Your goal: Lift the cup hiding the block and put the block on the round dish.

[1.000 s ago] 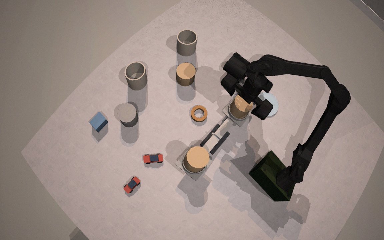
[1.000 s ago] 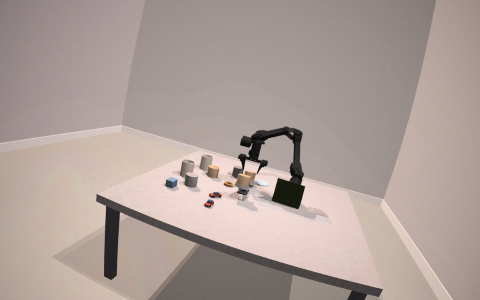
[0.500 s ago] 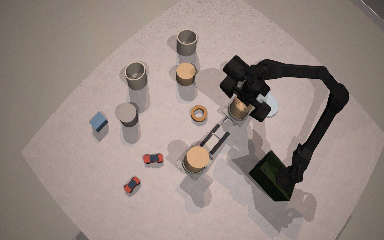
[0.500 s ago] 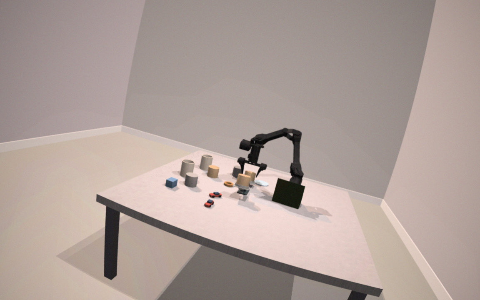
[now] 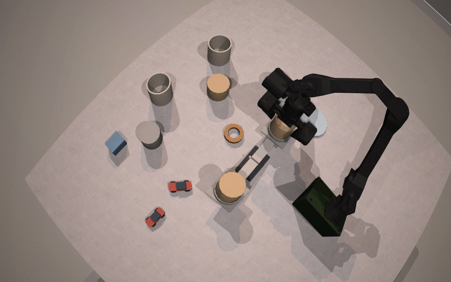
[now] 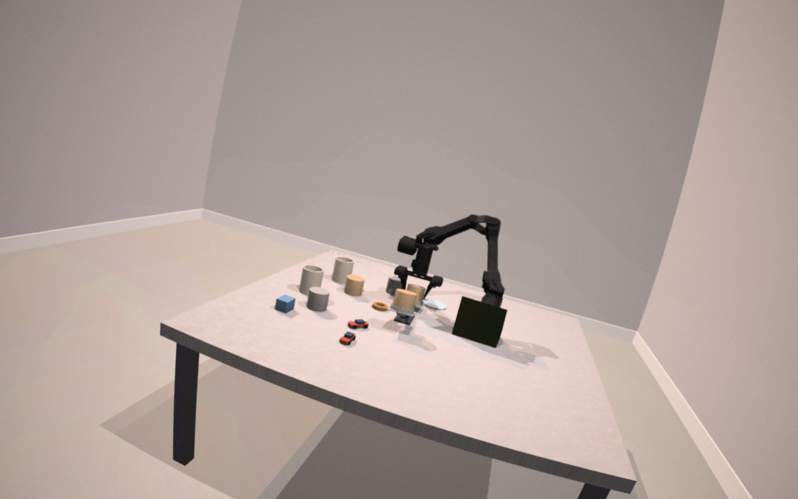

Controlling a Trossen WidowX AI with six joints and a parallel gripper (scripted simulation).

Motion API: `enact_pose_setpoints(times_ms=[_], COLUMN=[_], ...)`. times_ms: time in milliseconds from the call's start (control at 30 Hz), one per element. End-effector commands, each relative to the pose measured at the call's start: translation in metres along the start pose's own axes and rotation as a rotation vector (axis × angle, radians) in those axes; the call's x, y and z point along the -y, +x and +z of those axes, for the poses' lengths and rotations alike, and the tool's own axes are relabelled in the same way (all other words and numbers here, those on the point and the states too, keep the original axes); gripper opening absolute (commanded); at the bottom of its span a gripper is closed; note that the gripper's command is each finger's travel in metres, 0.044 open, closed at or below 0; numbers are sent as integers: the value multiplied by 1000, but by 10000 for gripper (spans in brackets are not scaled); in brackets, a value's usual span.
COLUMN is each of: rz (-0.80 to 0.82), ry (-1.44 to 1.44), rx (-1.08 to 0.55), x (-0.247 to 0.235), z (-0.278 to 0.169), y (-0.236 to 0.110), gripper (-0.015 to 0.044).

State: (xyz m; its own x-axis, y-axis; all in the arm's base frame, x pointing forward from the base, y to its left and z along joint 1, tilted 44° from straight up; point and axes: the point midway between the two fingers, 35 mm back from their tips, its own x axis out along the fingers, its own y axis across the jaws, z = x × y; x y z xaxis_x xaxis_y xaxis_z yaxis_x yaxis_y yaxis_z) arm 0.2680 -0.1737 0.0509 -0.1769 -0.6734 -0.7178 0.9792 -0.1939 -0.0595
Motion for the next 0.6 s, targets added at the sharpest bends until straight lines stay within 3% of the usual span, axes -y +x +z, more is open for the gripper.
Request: enact_pose_setpoints(times_ms=[0,233,567], rz=[-3,-3,-3], ry=[-10,-10,-10], rx=[4,4,2], x=[2,2,0], z=[0,0,-1], y=[1,1,-6], gripper=[354,308,45])
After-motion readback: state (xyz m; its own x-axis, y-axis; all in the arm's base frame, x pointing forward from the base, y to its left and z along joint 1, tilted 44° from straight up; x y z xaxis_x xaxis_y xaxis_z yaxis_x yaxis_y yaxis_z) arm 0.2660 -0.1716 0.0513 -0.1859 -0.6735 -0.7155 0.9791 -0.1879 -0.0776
